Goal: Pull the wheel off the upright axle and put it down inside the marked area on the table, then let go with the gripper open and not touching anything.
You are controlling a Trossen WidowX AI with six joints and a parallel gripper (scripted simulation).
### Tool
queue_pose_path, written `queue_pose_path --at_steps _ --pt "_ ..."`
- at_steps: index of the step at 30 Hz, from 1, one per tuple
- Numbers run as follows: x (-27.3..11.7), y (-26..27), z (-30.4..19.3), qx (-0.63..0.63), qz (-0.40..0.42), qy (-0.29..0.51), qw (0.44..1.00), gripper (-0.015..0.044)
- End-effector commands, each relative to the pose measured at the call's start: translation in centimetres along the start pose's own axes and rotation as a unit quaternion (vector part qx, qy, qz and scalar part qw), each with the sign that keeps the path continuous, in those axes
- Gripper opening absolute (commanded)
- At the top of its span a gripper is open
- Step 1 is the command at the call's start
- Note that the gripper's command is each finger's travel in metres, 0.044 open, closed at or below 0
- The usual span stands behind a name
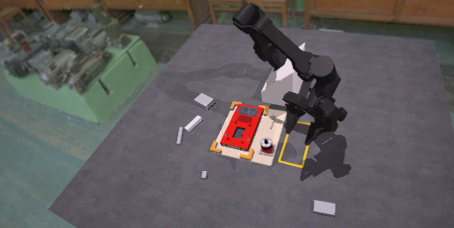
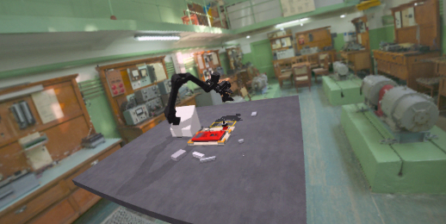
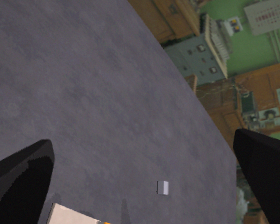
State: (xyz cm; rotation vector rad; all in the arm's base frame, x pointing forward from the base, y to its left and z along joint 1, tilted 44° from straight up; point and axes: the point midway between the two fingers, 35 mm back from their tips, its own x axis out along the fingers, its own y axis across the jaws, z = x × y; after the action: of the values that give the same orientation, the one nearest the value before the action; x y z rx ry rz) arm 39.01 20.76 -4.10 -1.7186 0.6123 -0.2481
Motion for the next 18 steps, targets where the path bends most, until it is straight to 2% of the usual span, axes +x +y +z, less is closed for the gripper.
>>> queue_pose_path --at_steps 1,4,11,18 --pt "0.1 0.0 0.0 0.002 0.002 0.0 1.0 0.0374" --pt "1.6 0.2 0.0 0.034 0.041 0.0 0.999 0.03" --pt "5.0 0.9 -2.7 0.145 0.182 0.063 0.971 0.03" --pt "5.6 0.2 -8.8 0.266 0.296 0.222 0.89 0.03"
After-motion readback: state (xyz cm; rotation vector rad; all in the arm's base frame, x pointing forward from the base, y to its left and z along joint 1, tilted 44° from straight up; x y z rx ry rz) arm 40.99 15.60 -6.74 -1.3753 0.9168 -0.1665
